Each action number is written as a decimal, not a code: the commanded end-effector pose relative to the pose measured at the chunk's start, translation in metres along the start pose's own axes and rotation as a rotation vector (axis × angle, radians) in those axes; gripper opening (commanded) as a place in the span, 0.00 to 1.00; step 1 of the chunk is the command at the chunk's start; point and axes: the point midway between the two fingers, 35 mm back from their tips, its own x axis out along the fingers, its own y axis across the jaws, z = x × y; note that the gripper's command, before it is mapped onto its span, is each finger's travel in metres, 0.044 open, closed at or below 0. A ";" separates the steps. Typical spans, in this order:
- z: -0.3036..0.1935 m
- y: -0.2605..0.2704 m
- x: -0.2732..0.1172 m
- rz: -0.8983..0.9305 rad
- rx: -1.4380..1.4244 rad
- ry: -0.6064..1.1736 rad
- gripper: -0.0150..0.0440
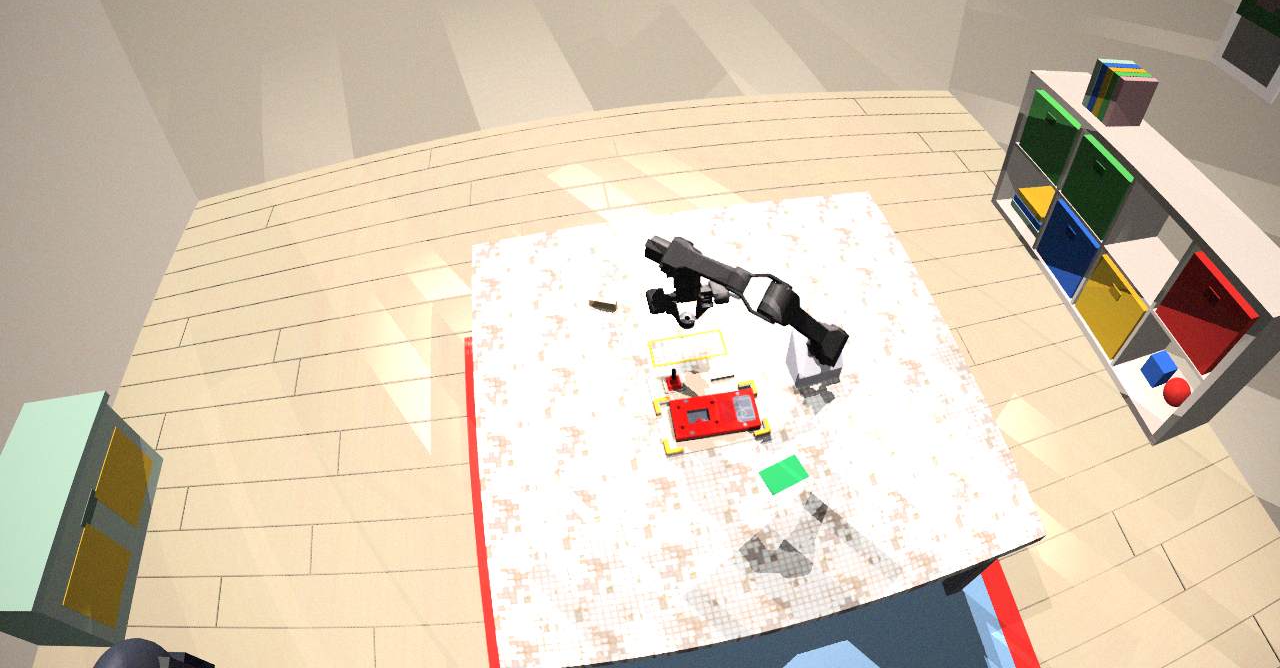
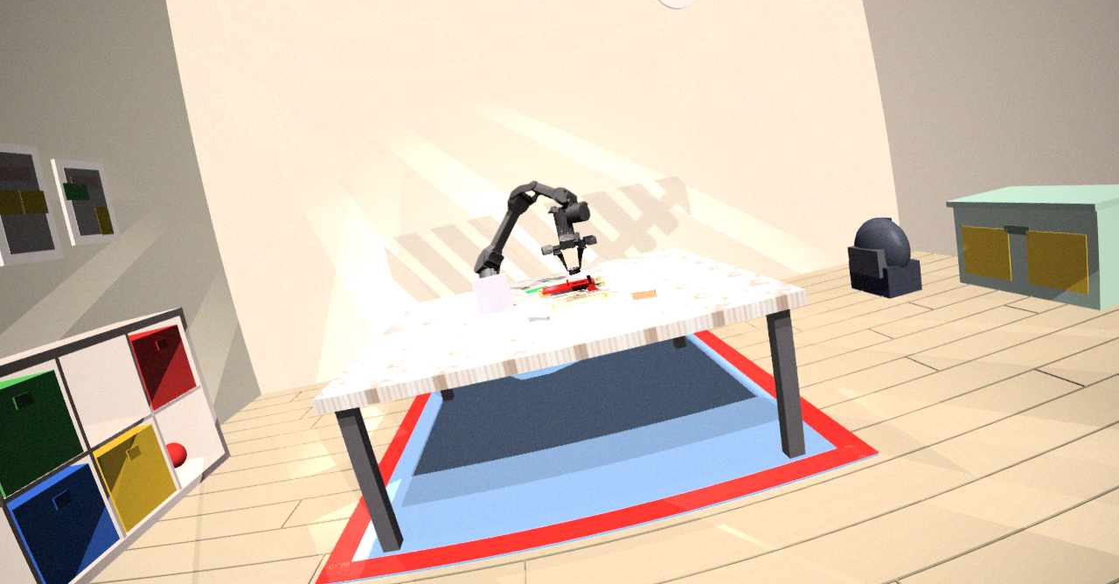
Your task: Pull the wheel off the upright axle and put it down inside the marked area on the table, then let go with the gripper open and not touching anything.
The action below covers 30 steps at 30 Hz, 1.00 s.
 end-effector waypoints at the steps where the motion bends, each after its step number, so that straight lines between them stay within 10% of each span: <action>1: 0.001 -0.002 0.014 -0.006 -0.001 0.003 0.25; 21: -0.001 -0.003 0.102 -0.006 -0.002 0.007 0.25; 30: -0.001 -0.003 0.094 -0.017 -0.007 0.004 0.65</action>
